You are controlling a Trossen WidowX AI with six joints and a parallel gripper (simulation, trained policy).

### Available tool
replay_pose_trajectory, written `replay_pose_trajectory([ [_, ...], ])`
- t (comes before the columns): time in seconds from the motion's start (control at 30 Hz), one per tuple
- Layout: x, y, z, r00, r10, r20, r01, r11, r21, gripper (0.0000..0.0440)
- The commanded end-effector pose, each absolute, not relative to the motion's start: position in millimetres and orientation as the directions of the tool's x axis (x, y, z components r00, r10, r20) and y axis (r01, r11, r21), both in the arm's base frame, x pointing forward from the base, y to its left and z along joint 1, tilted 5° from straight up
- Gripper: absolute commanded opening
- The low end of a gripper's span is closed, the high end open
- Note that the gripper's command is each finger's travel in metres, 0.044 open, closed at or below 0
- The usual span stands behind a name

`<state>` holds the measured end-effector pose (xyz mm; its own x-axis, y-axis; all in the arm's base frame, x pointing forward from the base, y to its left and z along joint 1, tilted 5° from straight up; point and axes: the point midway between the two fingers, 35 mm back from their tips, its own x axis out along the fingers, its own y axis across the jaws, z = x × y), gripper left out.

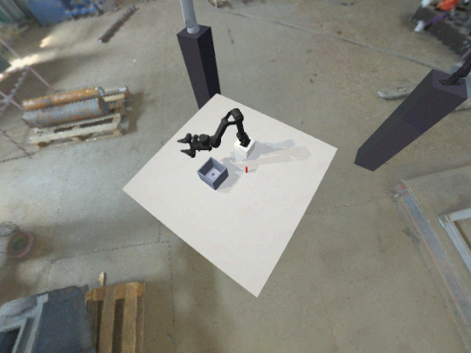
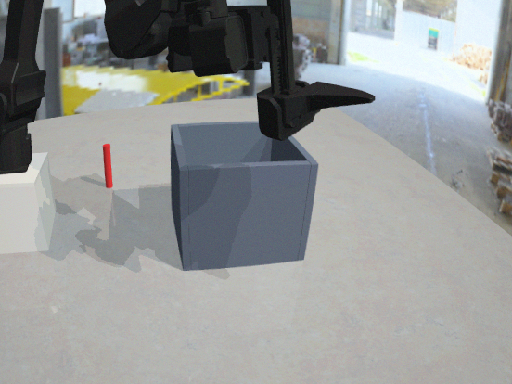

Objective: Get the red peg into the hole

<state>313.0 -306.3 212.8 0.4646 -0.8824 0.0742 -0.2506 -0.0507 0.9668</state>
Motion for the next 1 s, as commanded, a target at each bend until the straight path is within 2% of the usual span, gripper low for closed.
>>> replay_pose_trajectory([
  [0.0,341,-287,237,0.545,-0.834,0.088,-0.237,-0.053,0.97,0.044],
  [0.5,433,-150,313,0.869,-0.495,0.01,-0.094,-0.144,0.985,0.044],
  [0.97,438,-23,334,0.975,-0.144,-0.168,0.132,-0.23,0.964,0.044],
])
